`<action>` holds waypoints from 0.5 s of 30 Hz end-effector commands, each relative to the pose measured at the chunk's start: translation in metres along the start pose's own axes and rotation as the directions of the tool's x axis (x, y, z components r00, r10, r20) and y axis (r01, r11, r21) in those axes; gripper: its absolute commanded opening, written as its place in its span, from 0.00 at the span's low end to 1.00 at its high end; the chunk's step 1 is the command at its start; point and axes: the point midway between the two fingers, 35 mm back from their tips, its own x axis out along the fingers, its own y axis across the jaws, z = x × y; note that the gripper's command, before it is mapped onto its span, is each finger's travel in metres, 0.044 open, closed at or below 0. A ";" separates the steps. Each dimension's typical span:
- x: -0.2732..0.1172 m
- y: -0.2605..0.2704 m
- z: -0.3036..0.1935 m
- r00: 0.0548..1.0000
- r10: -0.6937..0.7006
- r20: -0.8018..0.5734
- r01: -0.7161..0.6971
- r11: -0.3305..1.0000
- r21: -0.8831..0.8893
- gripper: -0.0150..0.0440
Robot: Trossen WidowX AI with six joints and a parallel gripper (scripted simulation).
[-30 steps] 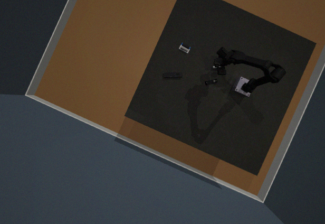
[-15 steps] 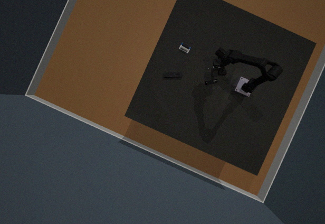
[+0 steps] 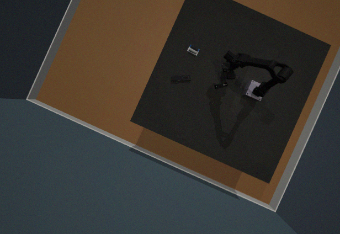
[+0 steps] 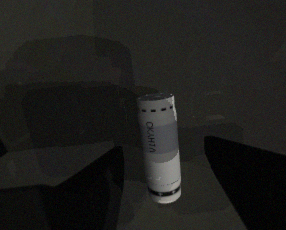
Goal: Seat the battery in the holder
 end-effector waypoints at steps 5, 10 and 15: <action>0.015 0.001 -0.003 1.000 0.001 -0.010 -0.001 1.000 -0.003 0.65; 0.017 0.001 -0.003 1.000 0.001 -0.010 -0.001 1.000 -0.003 0.57; 0.017 0.001 -0.003 1.000 0.001 -0.010 -0.001 1.000 -0.003 0.41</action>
